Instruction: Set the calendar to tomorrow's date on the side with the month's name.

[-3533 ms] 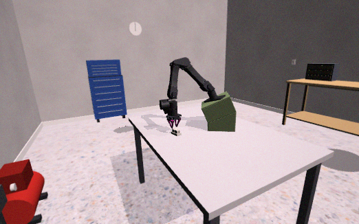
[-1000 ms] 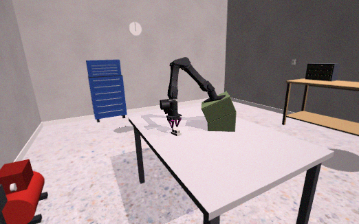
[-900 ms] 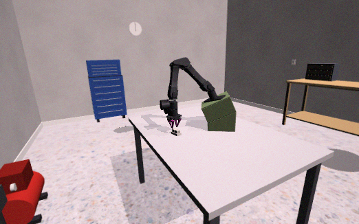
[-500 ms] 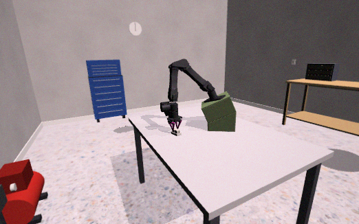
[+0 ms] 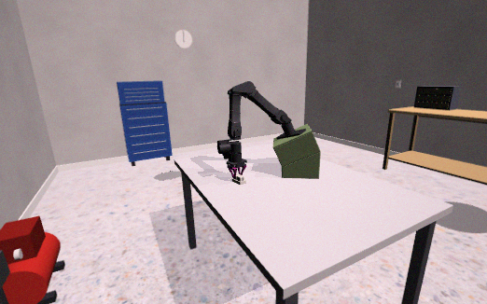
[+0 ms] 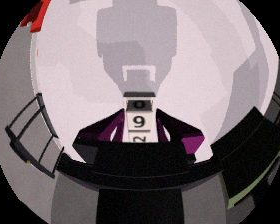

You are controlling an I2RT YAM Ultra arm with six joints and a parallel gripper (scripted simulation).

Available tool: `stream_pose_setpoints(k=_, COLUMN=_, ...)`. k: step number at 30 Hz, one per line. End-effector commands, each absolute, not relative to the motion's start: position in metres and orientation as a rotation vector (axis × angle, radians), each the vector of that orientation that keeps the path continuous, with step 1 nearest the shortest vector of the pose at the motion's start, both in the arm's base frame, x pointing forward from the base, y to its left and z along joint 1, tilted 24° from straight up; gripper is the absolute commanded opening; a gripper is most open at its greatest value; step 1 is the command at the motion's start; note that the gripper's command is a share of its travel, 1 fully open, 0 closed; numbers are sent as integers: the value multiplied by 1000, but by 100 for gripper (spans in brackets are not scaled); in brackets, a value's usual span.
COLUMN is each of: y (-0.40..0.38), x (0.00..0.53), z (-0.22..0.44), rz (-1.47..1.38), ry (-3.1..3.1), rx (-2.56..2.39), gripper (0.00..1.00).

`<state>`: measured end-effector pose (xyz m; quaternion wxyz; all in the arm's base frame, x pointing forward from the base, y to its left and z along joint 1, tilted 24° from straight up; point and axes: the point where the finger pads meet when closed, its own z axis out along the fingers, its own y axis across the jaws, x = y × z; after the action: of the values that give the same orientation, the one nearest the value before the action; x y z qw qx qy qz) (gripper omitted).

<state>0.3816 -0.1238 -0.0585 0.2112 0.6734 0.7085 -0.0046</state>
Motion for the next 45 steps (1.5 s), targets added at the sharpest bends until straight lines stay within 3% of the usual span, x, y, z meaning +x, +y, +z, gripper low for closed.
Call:
stream_pose_setpoints(k=1, y=-124, x=384, z=-55, rz=-6, ry=1963, rx=1864, gripper=45)
stream_pose_setpoints(k=32, y=-124, x=384, z=-55, rz=-6, ry=1963, rx=1864, gripper=45)
stream_pose_setpoints(k=33, y=-124, x=384, z=-55, rz=-6, ry=1963, rx=1864, gripper=26)
stream_pose_setpoints(k=45, y=-124, x=384, z=-55, rz=-6, ry=1963, rx=1864, gripper=26)
